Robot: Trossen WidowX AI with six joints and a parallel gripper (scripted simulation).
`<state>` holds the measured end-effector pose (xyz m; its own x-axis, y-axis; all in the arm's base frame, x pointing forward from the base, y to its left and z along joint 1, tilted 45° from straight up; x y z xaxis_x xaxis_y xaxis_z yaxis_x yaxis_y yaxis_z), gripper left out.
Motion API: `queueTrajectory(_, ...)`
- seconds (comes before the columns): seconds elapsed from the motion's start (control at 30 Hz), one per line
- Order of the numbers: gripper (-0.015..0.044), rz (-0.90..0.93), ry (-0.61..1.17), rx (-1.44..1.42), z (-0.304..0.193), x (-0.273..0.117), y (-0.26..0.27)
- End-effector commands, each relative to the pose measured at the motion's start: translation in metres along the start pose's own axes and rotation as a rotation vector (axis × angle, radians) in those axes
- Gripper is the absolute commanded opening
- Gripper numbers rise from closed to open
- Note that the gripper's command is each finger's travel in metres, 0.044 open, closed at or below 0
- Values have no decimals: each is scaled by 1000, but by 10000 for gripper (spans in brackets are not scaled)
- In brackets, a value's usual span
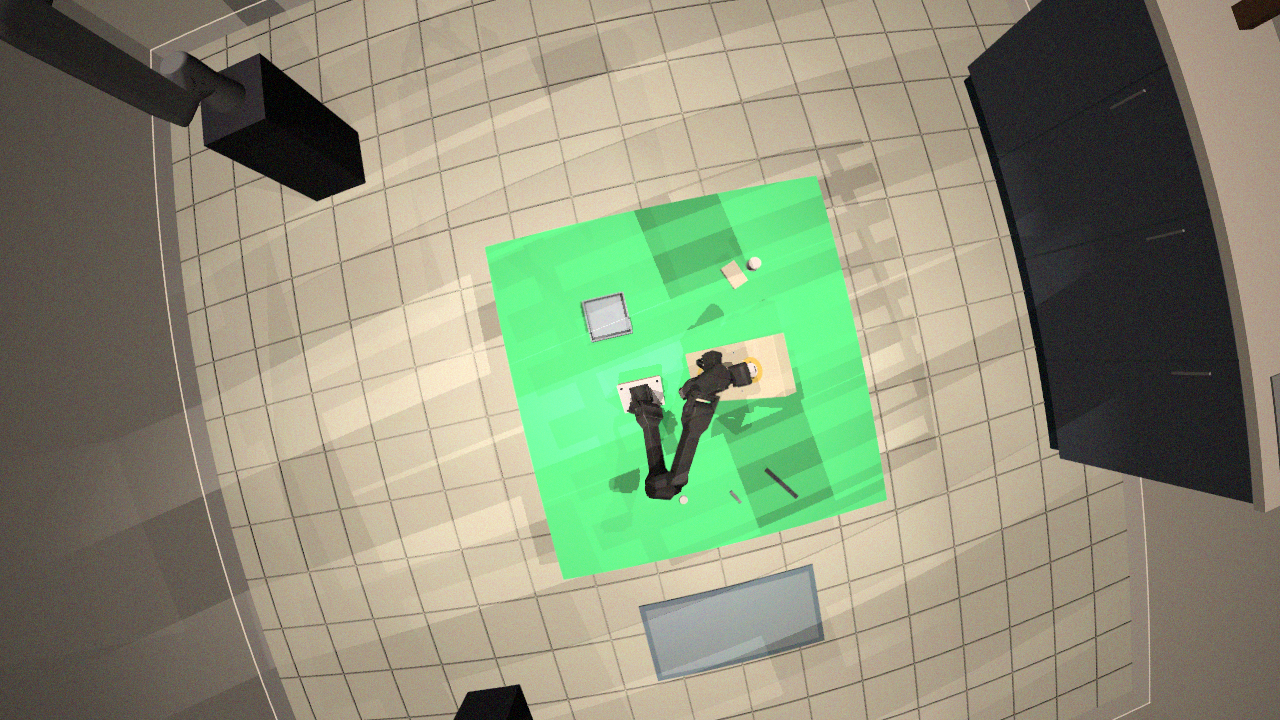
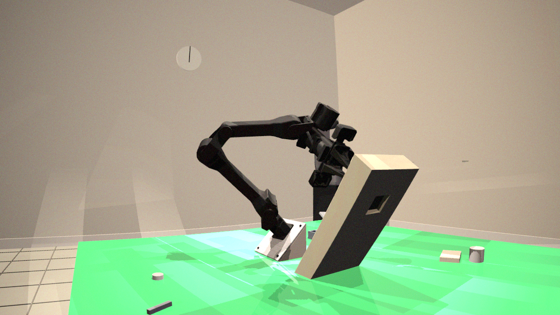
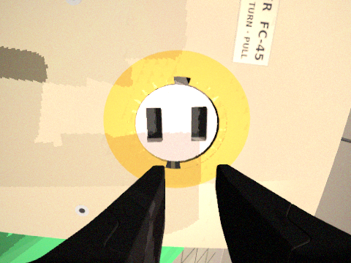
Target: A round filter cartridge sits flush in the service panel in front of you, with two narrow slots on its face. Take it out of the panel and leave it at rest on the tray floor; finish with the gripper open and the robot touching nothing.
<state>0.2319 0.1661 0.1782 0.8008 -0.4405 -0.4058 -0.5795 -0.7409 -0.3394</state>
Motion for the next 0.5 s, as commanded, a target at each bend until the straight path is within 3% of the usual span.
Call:
queueTrajectory(0.0, 91, 6, -7, -12, 2, 7, 2)
queueTrajectory(0.47, 91, 5, -7, -11, 2, 30, 2)
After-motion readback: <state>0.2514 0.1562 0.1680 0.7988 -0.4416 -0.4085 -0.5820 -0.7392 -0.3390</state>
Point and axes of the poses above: the point midway between the two fingers, 35 mm back from their tips, its own x axis out along the fingers, its own y axis across the jaws, z = x × y, the point moved 7 cm from there along -x, back along the fingers, and after that the axes turned 13 degrees about -x, right-handed, at the moved point
